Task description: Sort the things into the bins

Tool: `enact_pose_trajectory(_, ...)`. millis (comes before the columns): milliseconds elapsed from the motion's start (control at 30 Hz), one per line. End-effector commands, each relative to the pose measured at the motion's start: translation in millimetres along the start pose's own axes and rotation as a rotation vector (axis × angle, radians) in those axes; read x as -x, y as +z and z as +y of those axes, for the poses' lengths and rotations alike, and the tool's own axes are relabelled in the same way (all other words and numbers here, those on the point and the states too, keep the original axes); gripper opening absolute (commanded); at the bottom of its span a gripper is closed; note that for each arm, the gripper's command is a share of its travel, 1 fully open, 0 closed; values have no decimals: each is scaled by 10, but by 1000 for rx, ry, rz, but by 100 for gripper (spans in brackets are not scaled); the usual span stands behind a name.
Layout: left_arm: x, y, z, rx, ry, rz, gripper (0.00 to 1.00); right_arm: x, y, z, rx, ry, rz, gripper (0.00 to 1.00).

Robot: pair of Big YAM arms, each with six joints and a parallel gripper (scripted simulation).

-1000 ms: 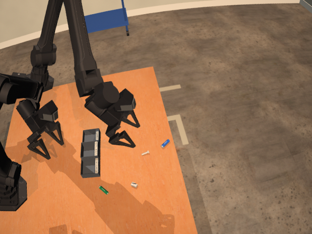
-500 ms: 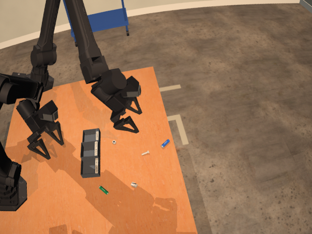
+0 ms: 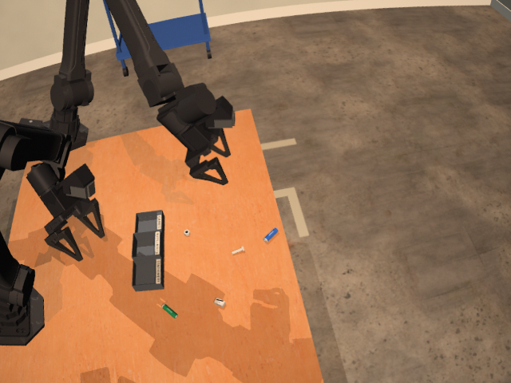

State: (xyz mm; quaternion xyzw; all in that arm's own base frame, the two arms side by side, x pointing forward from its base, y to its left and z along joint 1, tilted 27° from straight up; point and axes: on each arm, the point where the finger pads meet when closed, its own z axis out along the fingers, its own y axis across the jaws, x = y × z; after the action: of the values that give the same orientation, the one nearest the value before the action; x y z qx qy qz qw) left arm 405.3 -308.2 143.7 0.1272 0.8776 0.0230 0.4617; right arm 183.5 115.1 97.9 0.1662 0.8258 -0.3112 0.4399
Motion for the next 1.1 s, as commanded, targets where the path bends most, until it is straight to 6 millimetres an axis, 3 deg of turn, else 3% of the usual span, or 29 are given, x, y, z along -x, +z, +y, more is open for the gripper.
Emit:
enact_pose_trajectory(0,-56,-56,343,33,0,34,100,8,-12,9,4,3,1,100)
enact_pose_trajectory(233,-193,-232,863,66,-20,98,100,8,-12,9,4,3,1,100)
enact_pose_trajectory(333,-219,-261,935,71,-24,108,100,8,-12,9,4,3,1,100)
enact_pose_trajectory(733,-650,-661,1715,123,-76,225,100,8,-12,9,4,3,1,100)
enact_pose_trajectory(1067,-1020,-948,2098,151,-120,301,100,8,-12,9,4,3,1,100)
